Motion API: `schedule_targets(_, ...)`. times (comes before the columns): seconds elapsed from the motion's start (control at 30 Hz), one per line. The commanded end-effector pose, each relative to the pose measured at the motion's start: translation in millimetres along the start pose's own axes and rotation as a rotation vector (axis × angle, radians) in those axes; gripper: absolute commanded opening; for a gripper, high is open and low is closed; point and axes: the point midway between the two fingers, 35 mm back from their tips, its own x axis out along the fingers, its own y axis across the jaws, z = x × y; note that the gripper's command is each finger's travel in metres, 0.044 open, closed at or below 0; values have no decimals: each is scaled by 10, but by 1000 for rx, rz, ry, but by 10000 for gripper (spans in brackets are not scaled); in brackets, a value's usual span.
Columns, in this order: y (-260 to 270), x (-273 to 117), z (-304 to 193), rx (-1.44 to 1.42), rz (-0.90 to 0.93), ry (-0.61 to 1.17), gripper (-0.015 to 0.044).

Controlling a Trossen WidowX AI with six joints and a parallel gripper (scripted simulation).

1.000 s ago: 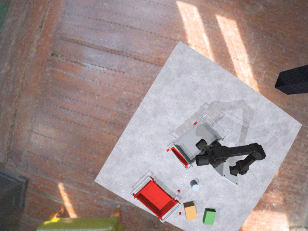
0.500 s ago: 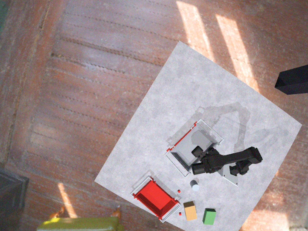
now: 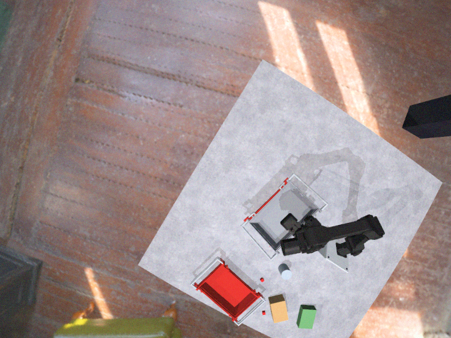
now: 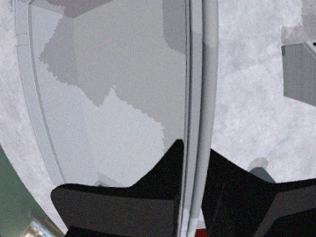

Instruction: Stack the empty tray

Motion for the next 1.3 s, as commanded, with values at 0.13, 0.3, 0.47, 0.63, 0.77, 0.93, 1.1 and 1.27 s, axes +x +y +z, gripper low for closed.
schedule_targets(0.13,16,-77,-18,7,27,12,0)
schedule_targets(0.3,22,-78,-23,7,27,12,0)
schedule_targets(0.47,25,-78,-27,7,27,12,0)
schedule_targets(0.63,25,-78,-27,7,27,12,0)
schedule_targets(0.77,24,-78,-28,7,27,12,0)
schedule_targets(0.93,27,-42,-29,7,28,13,0)
schedule_targets(1.1,33,33,-31,7,28,13,0)
schedule_targets(1.27,36,106,-33,7,28,13,0)
